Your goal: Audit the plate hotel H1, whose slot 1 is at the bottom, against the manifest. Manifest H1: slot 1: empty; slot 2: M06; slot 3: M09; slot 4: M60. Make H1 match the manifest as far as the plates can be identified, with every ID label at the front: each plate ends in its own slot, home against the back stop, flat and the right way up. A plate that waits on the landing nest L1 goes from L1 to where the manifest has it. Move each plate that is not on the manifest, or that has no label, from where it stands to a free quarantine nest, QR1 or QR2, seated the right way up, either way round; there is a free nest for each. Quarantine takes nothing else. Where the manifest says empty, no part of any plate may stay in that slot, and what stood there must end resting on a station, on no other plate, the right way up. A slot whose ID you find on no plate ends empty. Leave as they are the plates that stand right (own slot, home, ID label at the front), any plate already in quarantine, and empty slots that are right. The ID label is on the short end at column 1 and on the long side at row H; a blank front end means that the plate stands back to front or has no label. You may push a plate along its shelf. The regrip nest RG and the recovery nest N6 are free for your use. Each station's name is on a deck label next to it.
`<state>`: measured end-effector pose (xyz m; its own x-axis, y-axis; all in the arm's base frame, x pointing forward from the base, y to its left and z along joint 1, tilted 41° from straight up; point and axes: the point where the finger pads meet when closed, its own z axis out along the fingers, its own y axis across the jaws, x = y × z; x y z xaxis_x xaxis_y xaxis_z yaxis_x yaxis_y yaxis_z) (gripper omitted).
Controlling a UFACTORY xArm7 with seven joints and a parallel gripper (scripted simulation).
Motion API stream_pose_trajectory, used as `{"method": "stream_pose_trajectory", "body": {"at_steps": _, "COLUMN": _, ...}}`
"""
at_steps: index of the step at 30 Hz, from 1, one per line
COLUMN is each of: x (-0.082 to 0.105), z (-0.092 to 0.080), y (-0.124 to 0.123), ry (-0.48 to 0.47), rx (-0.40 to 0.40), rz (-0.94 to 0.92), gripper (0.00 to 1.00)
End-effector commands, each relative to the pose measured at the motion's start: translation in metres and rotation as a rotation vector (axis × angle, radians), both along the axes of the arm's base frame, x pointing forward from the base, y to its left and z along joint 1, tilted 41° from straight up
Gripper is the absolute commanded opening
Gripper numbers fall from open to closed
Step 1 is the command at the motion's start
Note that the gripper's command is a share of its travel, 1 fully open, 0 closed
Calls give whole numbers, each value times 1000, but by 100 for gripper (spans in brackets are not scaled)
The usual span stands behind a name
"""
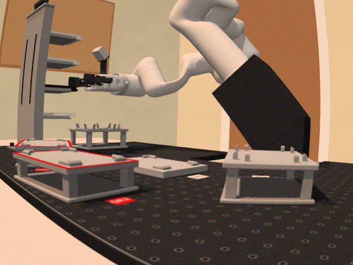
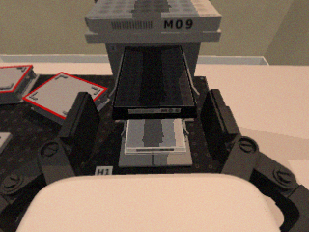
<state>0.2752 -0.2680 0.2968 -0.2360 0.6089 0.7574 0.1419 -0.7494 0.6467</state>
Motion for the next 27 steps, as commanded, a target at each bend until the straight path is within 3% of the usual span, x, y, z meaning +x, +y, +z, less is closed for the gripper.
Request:
{"method": "stream_pose_trajectory", "body": {"at_steps": 1, "x": 0, "z": 1, "y": 1, "ry": 0, "rx": -2, "rz": 1, "gripper": 100}}
{"method": "stream_pose_trajectory", "body": {"at_steps": 20, "x": 0, "z": 1, "y": 1, "ry": 0, "rx": -2, "rz": 1, "gripper": 100}}
{"method": "stream_pose_trajectory", "body": {"at_steps": 27, "x": -18, "z": -1, "y": -4, "ry": 0, "rx": -2, "rz": 1, "gripper": 100}}
